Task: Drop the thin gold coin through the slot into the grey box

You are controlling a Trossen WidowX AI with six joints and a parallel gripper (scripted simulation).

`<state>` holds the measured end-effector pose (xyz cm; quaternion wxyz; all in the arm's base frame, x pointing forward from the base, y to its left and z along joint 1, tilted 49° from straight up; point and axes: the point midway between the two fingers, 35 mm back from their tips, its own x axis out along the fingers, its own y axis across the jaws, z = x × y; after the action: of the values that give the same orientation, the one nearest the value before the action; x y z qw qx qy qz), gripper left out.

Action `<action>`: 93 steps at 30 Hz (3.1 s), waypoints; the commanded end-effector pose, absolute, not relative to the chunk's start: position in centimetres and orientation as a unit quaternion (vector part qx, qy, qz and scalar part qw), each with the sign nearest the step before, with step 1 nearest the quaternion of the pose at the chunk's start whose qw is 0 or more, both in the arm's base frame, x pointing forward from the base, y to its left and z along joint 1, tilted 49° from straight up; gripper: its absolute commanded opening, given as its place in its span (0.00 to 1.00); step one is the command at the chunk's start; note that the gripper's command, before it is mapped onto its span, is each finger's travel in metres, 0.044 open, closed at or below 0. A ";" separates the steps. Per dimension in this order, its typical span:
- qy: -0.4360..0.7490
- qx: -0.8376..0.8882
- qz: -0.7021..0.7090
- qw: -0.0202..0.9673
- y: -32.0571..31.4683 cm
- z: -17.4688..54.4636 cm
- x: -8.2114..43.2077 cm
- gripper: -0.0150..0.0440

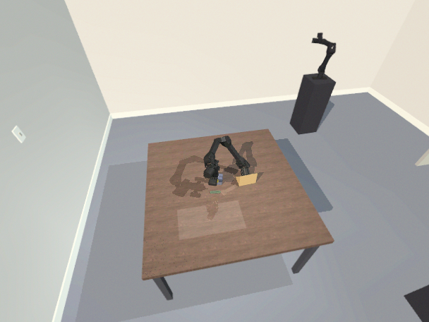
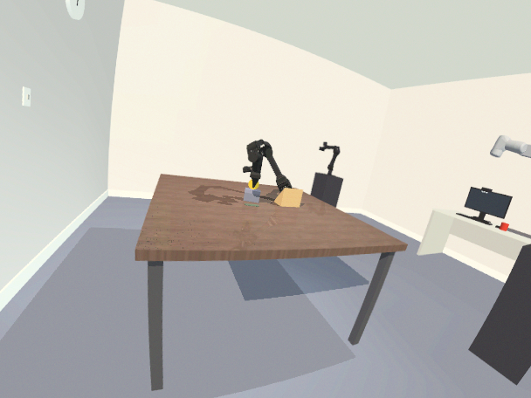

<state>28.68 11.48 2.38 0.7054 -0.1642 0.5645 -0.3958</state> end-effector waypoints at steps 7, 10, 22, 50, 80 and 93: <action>0.564 -0.166 -0.395 0.706 9.7 4.6 27.8 0.25; 0.564 -0.166 -0.395 0.706 9.2 5.1 27.6 0.25; 0.564 -0.167 -0.396 0.705 7.3 7.0 26.3 0.25; 0.565 -0.167 -0.397 0.704 5.9 8.2 25.2 0.25; 0.567 -0.167 -0.397 0.702 5.4 8.4 25.0 0.25; 0.568 -0.169 -0.395 0.702 4.9 8.0 25.1 0.25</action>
<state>25.09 5.09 8.08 0.7021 -0.1665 0.5678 -0.3962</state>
